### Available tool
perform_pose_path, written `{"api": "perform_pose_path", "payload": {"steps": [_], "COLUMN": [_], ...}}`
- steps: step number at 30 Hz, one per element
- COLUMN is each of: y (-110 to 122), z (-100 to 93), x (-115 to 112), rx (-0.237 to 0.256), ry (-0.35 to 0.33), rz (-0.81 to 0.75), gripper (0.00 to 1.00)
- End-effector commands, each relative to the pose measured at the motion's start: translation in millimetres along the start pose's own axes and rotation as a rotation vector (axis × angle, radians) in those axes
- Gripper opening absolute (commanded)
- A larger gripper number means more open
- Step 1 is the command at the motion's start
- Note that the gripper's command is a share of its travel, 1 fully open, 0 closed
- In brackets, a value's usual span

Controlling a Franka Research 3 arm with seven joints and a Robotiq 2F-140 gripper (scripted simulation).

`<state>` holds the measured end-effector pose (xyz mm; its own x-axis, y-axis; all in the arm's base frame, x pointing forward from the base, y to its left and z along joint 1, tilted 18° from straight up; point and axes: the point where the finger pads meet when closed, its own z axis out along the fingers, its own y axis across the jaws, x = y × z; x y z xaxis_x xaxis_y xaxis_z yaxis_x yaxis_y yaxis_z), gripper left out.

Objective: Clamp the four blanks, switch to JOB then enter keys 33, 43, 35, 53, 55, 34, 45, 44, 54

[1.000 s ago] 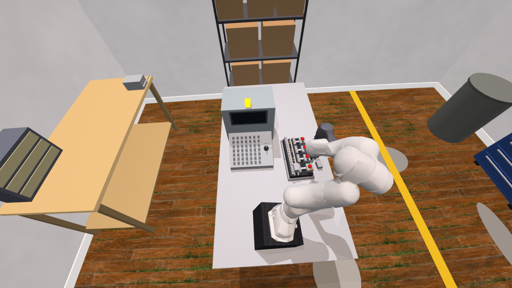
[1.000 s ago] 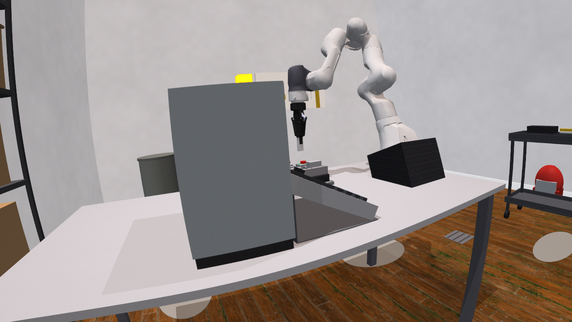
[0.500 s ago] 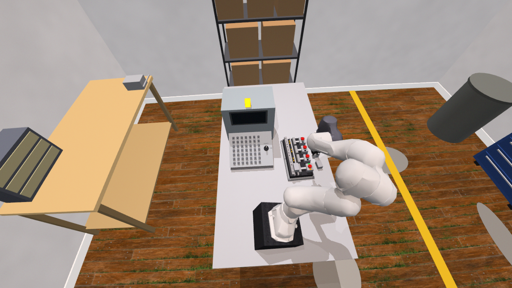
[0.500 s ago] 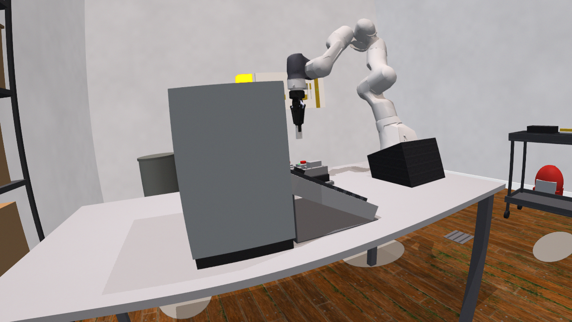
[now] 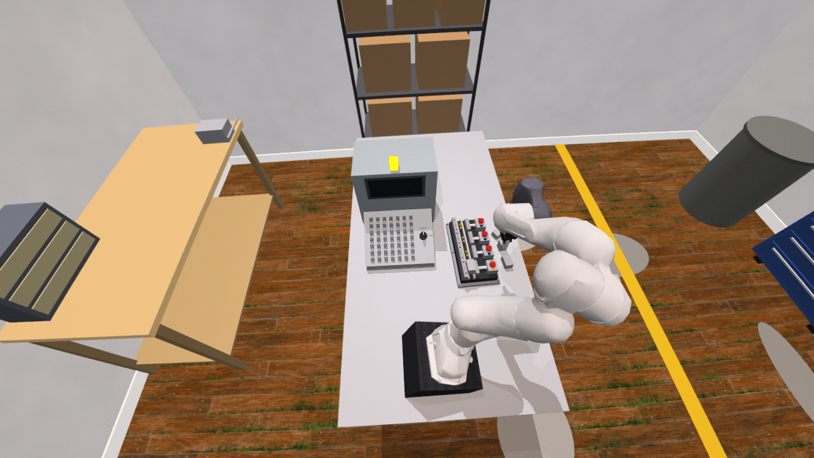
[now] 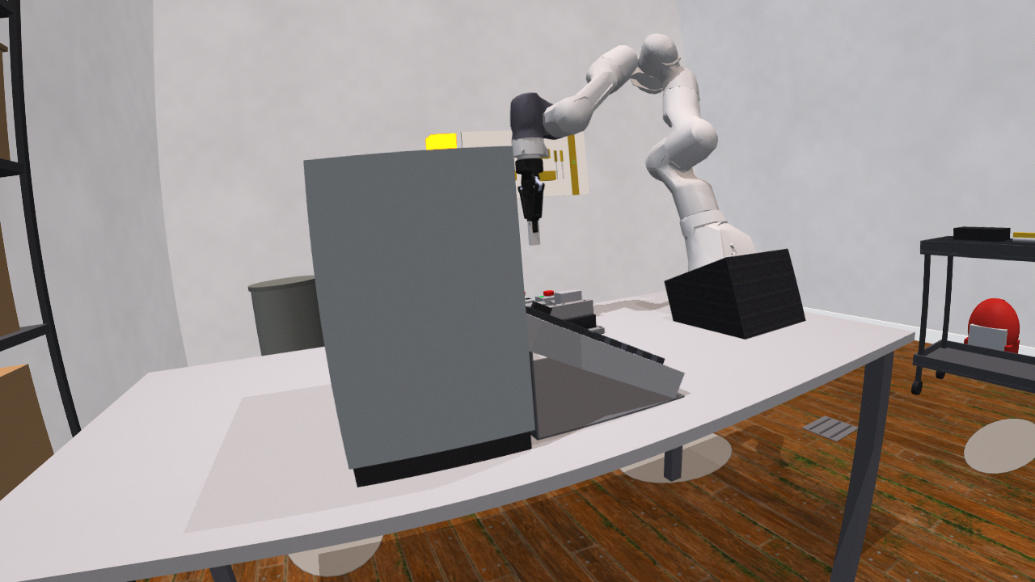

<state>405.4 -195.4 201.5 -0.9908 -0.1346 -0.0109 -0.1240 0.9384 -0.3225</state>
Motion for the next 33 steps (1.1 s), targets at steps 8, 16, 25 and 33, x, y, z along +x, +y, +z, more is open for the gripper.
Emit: {"api": "perform_pose_path", "payload": {"steps": [8, 16, 25, 33], "y": [-72, -72, -72, -72], "z": [4.1, 4.1, 4.1, 4.1], "x": [-29, -29, -29, -29], "rx": [-0.005, -0.005, -0.005, -0.005], "ry": [0.011, 0.011, 0.011, 0.011], "rz": [-0.113, -0.113, -0.113, -0.113], "gripper": [0.4, 0.4, 0.4, 0.4]}}
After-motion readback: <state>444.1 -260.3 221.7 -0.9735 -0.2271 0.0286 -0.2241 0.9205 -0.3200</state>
